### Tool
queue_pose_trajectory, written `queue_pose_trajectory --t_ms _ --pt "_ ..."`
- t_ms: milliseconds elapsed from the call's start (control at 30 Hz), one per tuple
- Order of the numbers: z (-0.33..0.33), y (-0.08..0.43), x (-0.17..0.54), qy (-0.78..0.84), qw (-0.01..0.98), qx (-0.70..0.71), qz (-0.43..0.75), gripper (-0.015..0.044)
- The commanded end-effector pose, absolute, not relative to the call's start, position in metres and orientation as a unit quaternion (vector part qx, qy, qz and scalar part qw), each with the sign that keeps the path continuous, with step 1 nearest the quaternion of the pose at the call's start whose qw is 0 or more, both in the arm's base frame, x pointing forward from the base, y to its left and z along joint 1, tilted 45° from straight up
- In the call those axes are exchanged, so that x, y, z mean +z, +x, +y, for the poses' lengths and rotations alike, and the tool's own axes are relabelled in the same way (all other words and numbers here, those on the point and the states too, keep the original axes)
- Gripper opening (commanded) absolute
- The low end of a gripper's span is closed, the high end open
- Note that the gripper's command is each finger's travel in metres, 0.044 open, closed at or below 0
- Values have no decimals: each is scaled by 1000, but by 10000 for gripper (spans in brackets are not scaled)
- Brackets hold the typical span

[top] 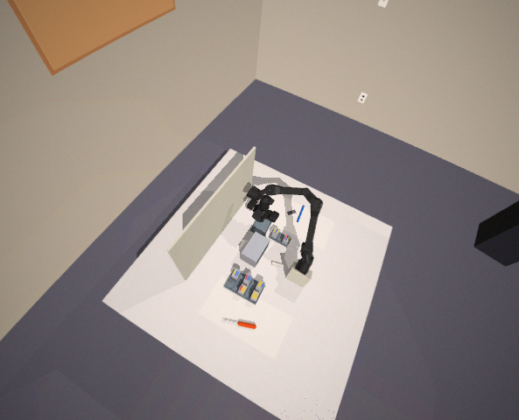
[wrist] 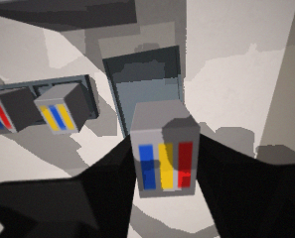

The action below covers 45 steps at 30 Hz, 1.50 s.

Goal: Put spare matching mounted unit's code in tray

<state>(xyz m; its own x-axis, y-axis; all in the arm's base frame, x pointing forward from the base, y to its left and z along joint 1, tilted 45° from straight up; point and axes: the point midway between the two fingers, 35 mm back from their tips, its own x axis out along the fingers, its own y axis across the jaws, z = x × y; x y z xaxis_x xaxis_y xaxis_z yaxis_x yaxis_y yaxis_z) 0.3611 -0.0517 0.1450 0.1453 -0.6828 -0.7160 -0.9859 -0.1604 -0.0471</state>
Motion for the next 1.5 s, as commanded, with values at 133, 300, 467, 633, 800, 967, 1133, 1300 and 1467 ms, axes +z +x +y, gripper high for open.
queue_pose_trajectory --t_ms 133,300,467,633,800,967,1133,1300,1467 --pt "-57 362 138 -708 267 285 589 0" --pt "-60 363 134 -708 267 285 589 0" --pt "-64 364 131 -708 267 285 589 0" --pt "-67 364 128 -708 267 285 589 0" --pt "-71 365 124 -708 267 285 589 0" --pt "-74 365 121 -708 266 284 589 0" --pt "-78 366 118 -708 266 284 589 0" --pt "-81 366 114 -708 266 284 589 0" --pt "-85 366 111 -708 266 283 589 0"
